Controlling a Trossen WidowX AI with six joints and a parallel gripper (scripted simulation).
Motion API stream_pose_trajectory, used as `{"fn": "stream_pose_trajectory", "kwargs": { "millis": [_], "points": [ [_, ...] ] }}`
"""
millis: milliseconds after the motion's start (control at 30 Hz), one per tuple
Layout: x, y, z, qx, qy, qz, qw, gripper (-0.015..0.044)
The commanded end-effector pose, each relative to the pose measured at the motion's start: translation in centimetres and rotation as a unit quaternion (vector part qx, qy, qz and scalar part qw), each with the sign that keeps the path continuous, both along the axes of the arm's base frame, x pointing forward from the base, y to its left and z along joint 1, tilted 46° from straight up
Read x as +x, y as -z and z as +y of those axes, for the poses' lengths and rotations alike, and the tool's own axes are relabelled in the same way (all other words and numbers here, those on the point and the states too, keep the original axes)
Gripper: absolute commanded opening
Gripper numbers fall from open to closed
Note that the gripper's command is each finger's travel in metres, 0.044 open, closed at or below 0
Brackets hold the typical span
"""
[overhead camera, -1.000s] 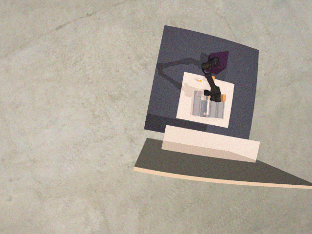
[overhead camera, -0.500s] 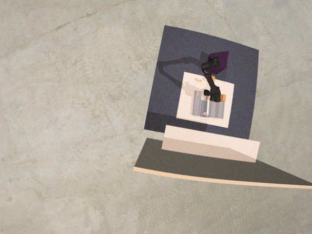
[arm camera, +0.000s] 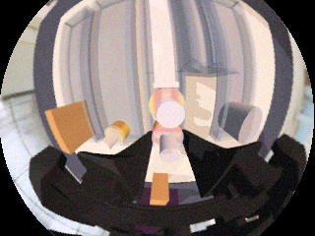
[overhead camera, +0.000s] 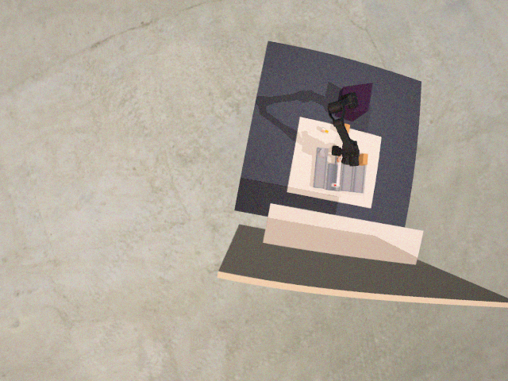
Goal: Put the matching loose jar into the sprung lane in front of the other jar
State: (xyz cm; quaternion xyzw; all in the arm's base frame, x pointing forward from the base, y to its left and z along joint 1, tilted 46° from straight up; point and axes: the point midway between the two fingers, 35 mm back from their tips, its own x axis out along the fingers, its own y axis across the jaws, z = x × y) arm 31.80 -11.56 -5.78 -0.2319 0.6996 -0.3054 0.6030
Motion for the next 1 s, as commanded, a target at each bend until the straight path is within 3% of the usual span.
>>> {"fn": "stream_pose_trajectory", "kwargs": {
  "millis": [0,967],
  "points": [
    [0.12,-0.06,-0.14,-0.003,-0.001,-0.004,1.000,0.0000],
    [-0.36,-0.09,-0.06,-0.003,-0.001,-0.004,1.000,0.0000]
  ]
}}
